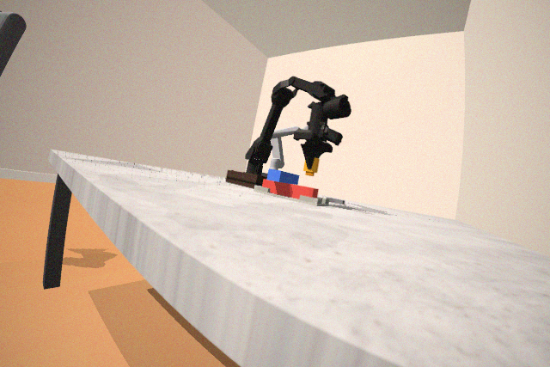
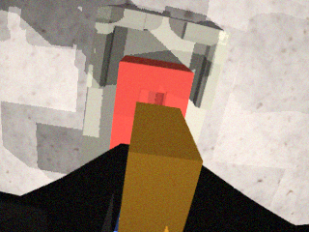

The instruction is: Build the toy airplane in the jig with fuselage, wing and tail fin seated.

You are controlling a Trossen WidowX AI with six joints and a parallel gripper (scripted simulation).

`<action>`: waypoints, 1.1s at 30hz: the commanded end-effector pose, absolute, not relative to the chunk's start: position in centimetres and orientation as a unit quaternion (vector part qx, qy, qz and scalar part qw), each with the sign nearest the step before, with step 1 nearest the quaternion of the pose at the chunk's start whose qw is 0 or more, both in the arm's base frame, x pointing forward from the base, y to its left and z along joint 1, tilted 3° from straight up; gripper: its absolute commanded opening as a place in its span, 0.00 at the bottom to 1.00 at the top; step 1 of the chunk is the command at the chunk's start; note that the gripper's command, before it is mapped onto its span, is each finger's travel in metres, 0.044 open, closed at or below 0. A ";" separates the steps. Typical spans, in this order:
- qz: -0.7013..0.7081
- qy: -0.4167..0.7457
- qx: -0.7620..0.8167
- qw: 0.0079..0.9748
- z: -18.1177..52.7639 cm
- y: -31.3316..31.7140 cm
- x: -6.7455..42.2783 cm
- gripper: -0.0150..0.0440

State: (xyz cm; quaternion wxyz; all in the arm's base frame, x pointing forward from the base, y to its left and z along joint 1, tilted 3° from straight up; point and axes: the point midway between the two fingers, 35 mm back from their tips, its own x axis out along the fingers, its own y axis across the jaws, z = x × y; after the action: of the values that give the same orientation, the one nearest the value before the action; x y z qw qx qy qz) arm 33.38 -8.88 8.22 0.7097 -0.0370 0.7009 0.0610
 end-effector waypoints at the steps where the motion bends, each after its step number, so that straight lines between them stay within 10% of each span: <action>1: 0.062 0.700 -0.038 0.710 8.2 -8.9 33.4 0.37; 33: 0.063 0.700 -0.038 0.710 4.2 -8.7 33.5 0.37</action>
State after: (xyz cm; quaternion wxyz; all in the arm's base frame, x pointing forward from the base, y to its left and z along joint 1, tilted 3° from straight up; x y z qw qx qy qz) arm 33.63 -8.81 4.77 0.7124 -0.0396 0.6980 0.0615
